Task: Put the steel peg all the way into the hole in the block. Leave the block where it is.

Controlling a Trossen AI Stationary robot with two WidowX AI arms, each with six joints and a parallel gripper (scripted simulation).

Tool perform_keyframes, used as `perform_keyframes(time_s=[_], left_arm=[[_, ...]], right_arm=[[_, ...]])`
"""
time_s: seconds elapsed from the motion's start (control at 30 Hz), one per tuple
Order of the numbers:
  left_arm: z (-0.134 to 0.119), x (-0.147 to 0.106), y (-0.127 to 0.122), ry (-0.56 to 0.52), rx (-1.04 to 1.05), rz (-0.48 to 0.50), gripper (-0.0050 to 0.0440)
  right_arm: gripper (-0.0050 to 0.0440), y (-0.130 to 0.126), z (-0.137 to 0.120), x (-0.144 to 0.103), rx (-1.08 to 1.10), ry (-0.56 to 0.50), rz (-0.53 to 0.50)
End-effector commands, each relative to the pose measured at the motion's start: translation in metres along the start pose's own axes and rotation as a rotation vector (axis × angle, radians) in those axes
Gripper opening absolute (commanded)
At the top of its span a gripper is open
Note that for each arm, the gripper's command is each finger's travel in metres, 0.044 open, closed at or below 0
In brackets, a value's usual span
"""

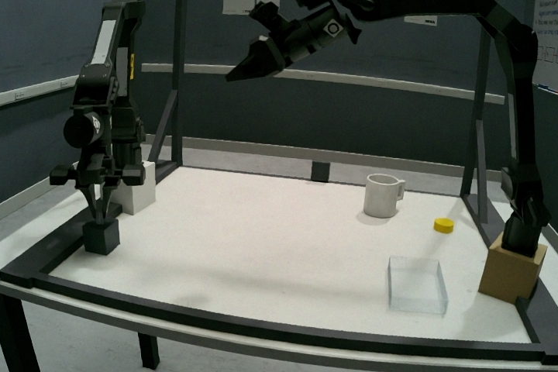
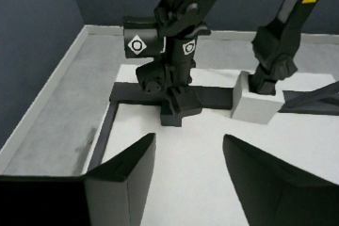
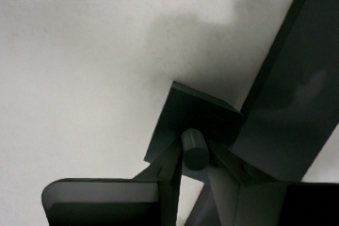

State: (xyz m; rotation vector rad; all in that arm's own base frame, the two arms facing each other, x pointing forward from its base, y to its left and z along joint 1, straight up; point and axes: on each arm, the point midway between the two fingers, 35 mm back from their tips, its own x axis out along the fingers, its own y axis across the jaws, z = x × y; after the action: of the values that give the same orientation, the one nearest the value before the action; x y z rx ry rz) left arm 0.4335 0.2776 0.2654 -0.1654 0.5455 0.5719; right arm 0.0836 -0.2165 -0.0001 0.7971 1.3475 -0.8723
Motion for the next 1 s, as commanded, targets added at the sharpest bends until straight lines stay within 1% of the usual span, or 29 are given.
perform_keyframes(time_s=[0.0,0.57,0.97], left_arm=[[0.012,-0.010,0.000,-0.033,0.000,-0.001,0.0200],[0.012,-0.010,0.000,-0.033,0.000,-0.001,0.0200],[0.012,-0.010,0.000,-0.033,0.000,-0.001,0.0200]], right_arm=[[-0.0050,0.000,-0.002,0.007,0.003,0.006,0.000],[-0.0050,0.000,-0.003,0.021,0.002,0.006,0.000],[-0.0050,0.000,-0.002,0.021,0.003,-0.004,-0.002]])
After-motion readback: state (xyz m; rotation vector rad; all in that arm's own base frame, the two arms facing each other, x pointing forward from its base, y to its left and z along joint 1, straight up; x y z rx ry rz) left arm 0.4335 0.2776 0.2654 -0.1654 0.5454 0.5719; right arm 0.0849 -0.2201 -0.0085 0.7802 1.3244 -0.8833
